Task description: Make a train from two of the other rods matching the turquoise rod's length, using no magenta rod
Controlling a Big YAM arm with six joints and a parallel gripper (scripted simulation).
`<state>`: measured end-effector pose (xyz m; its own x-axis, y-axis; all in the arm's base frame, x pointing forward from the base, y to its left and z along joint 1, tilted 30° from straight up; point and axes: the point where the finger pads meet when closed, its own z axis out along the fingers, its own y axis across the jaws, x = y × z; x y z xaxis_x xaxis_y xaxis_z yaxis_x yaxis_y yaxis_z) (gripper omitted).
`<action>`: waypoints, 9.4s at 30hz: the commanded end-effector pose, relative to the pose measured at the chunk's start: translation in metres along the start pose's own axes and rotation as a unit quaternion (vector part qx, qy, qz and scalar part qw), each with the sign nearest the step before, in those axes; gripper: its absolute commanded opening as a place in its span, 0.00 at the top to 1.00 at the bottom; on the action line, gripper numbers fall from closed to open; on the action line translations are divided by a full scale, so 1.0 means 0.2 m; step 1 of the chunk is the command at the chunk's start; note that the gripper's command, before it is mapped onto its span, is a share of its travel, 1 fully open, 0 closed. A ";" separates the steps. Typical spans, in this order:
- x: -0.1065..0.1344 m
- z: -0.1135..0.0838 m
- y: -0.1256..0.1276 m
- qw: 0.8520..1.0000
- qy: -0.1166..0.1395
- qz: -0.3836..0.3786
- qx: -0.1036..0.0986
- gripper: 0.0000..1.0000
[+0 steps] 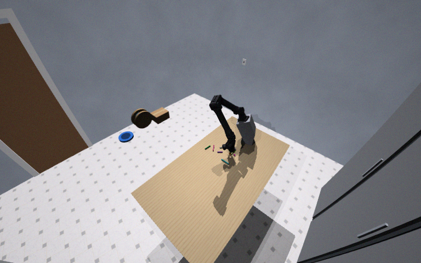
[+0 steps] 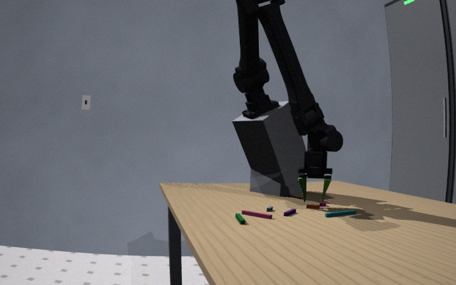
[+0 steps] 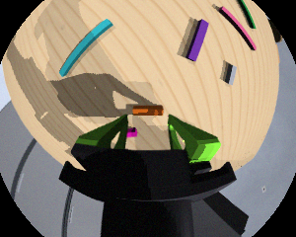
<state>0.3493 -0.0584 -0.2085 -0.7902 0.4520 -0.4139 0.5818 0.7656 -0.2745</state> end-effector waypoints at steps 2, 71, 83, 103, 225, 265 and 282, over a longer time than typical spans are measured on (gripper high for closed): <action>0.05 0.00 0.01 1.000 0.002 -0.005 0.000 0.46; 0.05 0.00 0.01 1.000 0.002 -0.006 0.000 0.46; 0.05 0.00 0.01 1.000 0.001 -0.006 -0.001 0.46; 0.01 0.09 -0.01 1.000 0.000 0.001 0.000 0.46; 0.02 -0.42 0.07 0.997 -0.002 -0.078 -0.003 0.65; 0.07 -0.43 0.26 0.889 -0.002 -0.458 -0.003 0.65; 0.09 -0.43 0.33 0.810 -0.004 -0.586 -0.002 0.65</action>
<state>0.3526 0.0304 -0.1569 -0.8569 -0.5098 0.0769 -0.4781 0.7300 -0.4883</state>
